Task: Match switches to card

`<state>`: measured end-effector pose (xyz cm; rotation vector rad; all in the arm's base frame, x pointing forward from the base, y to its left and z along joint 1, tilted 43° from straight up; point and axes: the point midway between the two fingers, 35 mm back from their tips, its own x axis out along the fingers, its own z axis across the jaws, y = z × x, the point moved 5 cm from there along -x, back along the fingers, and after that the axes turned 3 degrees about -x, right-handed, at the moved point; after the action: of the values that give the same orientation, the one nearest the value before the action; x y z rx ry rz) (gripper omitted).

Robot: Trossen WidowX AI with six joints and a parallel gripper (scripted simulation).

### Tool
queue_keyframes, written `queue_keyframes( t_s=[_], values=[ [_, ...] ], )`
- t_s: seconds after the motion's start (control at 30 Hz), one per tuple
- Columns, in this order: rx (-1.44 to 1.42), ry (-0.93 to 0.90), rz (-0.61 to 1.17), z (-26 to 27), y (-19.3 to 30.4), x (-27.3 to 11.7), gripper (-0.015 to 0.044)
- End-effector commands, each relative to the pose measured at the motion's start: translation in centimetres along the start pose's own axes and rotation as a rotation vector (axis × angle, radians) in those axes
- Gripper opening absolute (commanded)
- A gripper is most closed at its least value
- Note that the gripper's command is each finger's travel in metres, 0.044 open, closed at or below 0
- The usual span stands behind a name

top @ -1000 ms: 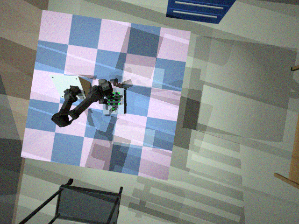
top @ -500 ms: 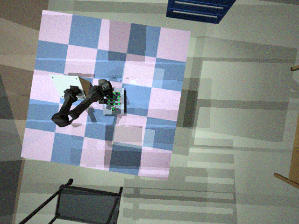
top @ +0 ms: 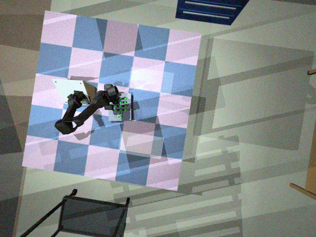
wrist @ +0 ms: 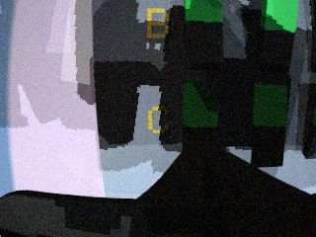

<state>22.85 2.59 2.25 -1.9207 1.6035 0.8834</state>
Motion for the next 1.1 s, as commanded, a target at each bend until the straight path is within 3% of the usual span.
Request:
queue_keyframes(
  t_s=[0.0,0.9,1.07],
  values=[
    [-0.003,0.004,-0.001,0.0,0.0,0.1,0.0000],
    [-0.003,0.004,-0.001,0.0,0.0,0.5,0.0000],
    [-0.003,-0.002,0.021,0.1,-0.4,-5.0,0.0000]
  ],
)
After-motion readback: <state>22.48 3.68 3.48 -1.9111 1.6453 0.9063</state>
